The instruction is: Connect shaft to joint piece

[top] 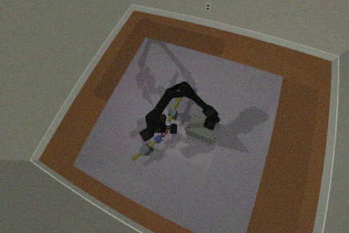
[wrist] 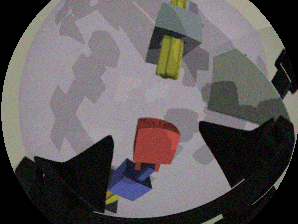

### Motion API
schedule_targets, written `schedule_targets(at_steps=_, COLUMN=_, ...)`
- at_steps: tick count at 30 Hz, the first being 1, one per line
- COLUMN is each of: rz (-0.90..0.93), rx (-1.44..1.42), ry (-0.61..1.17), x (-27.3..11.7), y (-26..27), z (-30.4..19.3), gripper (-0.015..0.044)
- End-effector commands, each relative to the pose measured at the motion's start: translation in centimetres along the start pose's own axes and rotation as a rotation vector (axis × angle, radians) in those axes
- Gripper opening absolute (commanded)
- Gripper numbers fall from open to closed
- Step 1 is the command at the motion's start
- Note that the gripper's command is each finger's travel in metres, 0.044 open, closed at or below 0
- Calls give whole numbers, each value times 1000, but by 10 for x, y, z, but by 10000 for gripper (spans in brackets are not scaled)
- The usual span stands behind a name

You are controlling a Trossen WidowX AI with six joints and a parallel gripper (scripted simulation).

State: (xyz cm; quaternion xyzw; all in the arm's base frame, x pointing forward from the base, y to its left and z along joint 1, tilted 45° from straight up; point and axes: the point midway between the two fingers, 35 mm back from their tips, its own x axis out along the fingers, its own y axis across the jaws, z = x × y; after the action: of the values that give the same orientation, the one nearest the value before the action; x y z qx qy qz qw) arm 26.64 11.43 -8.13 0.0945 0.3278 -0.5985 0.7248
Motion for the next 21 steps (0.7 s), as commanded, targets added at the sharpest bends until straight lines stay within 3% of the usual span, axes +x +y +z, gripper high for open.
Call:
schedule_targets(at_steps=1, rz=18, rx=-136, ry=26, x=-17, y=2, z=3, gripper=440)
schedule_targets(at_steps=21, rz=90, rx=-802, ry=88, x=-75, y=-4, z=15, gripper=440)
